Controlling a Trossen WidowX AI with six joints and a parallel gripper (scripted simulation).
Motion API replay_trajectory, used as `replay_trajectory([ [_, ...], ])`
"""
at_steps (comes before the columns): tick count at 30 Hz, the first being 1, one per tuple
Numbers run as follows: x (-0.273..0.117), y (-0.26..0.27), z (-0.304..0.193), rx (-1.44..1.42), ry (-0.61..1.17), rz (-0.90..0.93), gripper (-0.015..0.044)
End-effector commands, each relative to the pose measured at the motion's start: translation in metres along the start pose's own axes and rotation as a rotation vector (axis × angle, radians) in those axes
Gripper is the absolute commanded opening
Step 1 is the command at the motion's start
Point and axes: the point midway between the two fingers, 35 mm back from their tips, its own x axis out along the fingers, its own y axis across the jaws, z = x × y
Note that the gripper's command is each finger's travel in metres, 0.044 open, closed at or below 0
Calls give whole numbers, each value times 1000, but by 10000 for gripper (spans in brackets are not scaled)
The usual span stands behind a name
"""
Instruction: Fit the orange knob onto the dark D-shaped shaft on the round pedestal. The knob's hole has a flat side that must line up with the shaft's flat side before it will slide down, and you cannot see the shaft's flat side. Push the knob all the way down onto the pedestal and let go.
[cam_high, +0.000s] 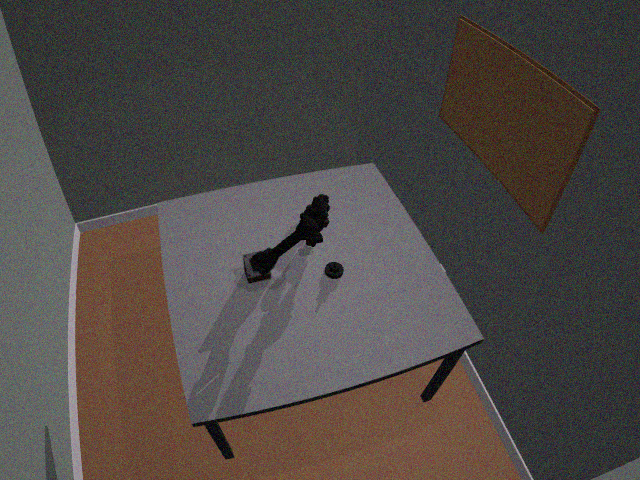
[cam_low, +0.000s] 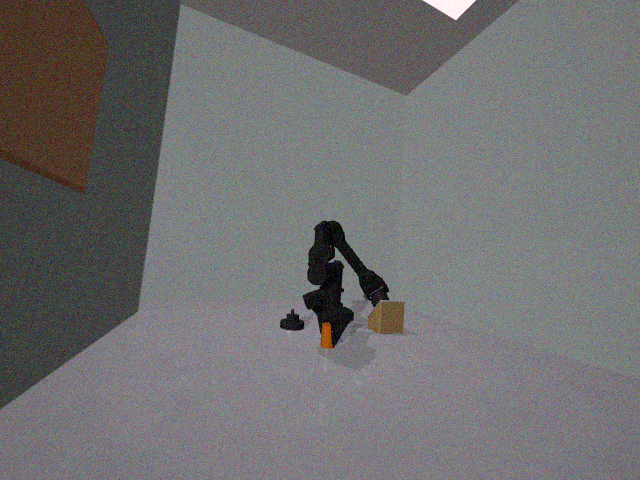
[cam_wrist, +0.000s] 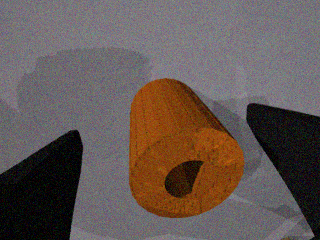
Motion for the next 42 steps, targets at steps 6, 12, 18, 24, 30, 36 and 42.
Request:
replay_trajectory([
  [6, 11, -2, -1, -7, 0, -8, 414],
  [12, 11, -2, -1, -7, 0, -8, 256],
  [18, 11, -2, -1, -7, 0, -8, 157],
  [24, 7, -1, 0, -7, 0, -7, 59],
  [30, -28, 3, 5, -8, 0, -1, 0],
  [36, -68, 5, 5, -15, 1, 4, 0],
  [42, -107, 3, 2, -16, 2, 3, 0],
])
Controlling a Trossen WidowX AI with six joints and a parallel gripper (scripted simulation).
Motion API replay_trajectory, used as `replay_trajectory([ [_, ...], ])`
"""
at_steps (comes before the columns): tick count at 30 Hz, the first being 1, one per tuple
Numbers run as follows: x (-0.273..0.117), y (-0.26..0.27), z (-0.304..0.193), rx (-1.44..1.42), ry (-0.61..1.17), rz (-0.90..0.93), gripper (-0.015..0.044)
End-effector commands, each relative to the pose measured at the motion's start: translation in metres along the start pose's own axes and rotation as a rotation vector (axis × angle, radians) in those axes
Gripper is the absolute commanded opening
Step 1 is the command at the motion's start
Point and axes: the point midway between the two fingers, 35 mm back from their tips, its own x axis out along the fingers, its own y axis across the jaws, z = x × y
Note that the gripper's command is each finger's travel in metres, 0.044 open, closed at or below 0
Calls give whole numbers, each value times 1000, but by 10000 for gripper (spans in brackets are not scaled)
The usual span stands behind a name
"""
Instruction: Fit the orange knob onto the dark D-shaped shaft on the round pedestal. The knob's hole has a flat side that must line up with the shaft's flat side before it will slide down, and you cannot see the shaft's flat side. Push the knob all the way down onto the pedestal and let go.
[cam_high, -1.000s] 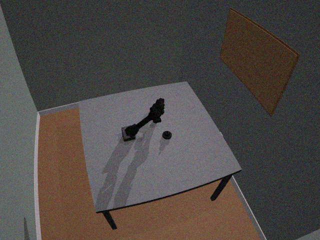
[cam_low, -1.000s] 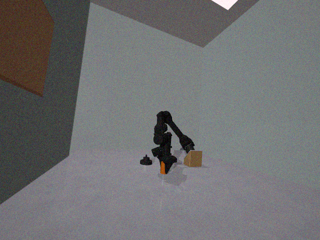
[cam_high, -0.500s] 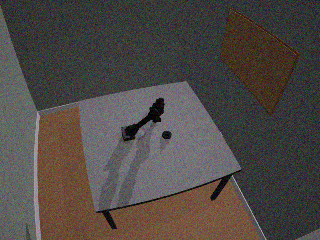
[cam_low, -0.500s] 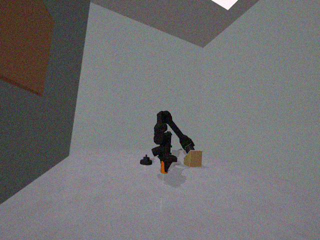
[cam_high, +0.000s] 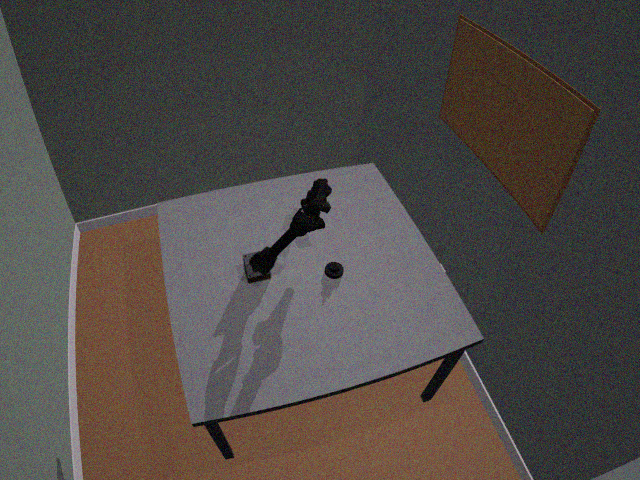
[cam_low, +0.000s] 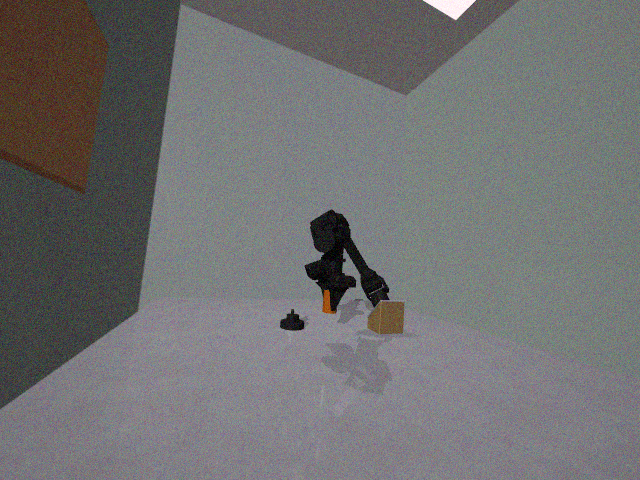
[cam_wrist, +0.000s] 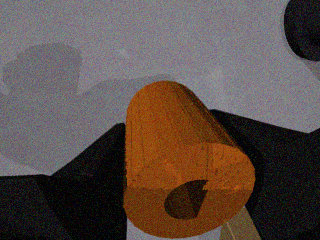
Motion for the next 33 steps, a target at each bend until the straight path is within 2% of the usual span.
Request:
replay_trajectory([
  [1, -28, -1, -2, 9, -7, 8, 0],
  [5, -43, -4, -5, 14, -7, 4, 0],
  [33, -28, -69, 29, 4, -9, 25, 0],
])
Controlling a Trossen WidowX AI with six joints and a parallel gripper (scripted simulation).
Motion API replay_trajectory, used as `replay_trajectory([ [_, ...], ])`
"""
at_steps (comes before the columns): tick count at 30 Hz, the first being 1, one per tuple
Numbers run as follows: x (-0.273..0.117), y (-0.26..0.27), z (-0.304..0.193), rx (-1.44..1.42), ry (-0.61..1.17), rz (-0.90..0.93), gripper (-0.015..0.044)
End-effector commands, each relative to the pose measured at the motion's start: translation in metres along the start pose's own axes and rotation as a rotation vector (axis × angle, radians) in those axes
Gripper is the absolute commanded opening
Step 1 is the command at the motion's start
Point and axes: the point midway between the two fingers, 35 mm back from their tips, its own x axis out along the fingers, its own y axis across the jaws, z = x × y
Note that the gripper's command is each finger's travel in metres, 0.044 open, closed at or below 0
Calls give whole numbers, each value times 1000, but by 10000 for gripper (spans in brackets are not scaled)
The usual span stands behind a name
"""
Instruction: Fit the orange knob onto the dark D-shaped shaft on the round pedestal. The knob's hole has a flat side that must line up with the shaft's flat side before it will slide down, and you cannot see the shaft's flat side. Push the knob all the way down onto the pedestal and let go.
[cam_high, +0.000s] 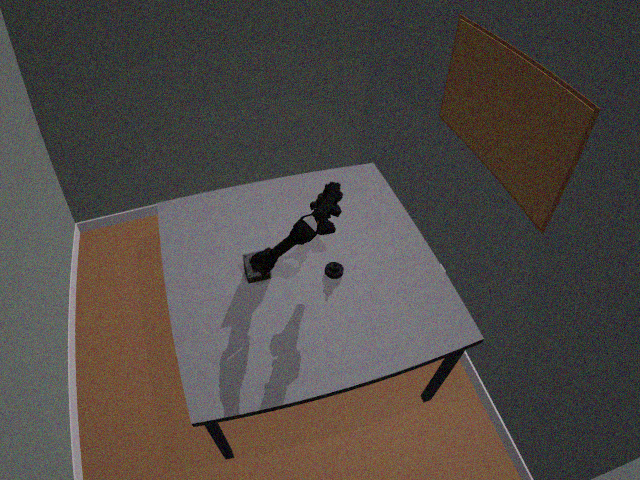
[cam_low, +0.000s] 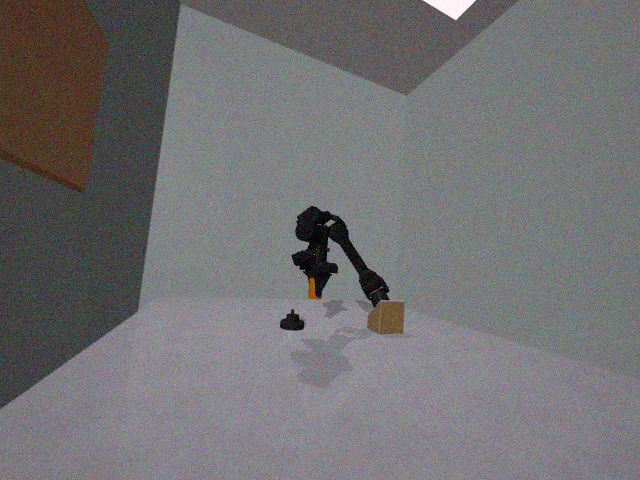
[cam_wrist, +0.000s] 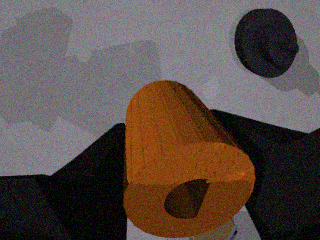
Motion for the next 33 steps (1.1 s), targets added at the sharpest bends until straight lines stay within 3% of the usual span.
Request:
replay_trajectory([
  [1, 1, -12, 5, 0, -9, 3, 0],
  [33, 26, -111, 25, 7, -11, -14, 0],
])
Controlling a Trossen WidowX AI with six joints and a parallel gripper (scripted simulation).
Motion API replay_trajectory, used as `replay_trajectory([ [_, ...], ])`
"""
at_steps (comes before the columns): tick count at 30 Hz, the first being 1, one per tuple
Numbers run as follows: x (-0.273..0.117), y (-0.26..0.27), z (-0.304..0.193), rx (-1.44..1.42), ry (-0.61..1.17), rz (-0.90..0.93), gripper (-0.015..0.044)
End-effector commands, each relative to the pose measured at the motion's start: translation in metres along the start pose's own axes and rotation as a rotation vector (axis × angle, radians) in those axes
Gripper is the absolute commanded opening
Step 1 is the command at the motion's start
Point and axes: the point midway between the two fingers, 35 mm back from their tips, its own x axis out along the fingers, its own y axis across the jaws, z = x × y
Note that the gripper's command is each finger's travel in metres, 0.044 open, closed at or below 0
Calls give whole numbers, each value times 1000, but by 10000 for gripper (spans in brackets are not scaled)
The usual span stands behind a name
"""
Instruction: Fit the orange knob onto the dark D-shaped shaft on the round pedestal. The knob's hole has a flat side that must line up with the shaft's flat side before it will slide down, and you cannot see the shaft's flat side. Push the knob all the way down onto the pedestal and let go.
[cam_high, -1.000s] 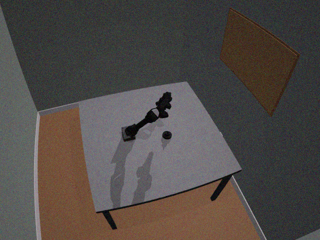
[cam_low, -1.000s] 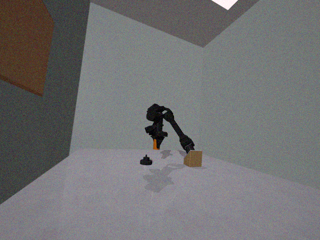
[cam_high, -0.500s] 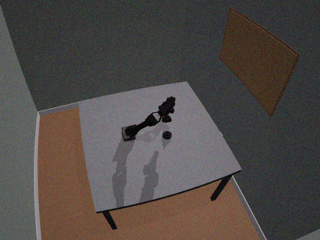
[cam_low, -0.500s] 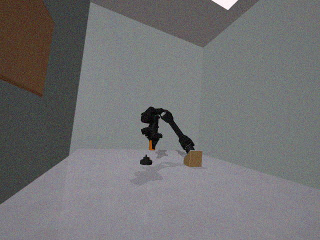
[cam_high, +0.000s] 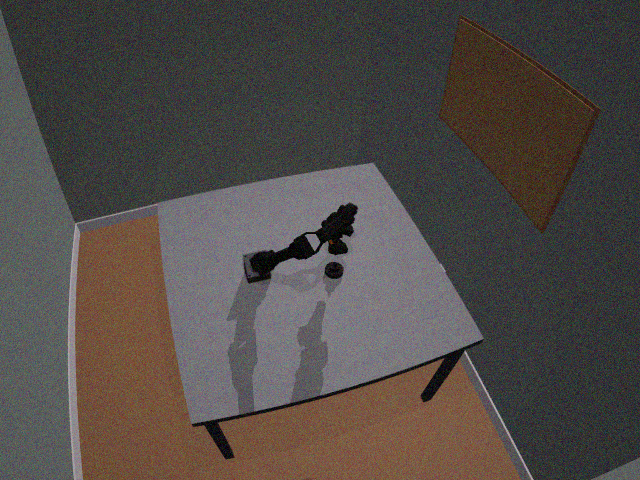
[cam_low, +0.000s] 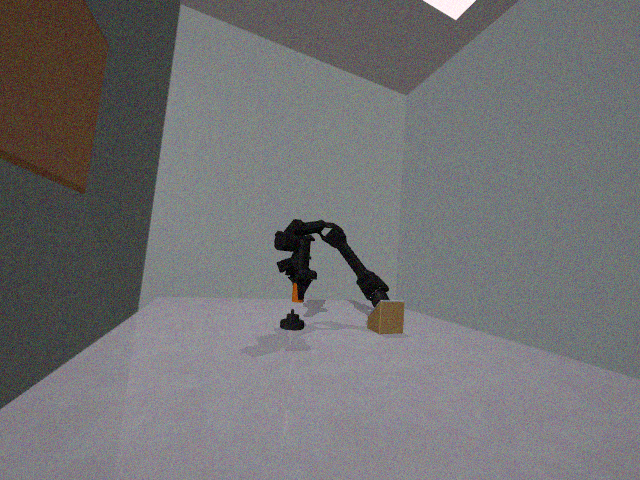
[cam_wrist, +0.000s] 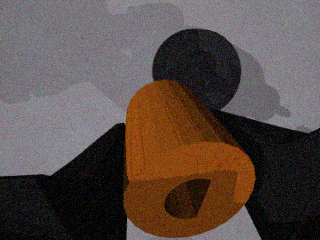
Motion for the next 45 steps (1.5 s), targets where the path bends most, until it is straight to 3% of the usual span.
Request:
replay_trajectory([
  [1, 2, -13, 1, 1, -7, -6, 0],
  [11, 10, -42, 0, 5, -3, -20, 0],
  [25, 36, -43, 0, 5, -4, -21, 0],
  [45, 36, -44, 1, 9, -4, -22, 0],
])
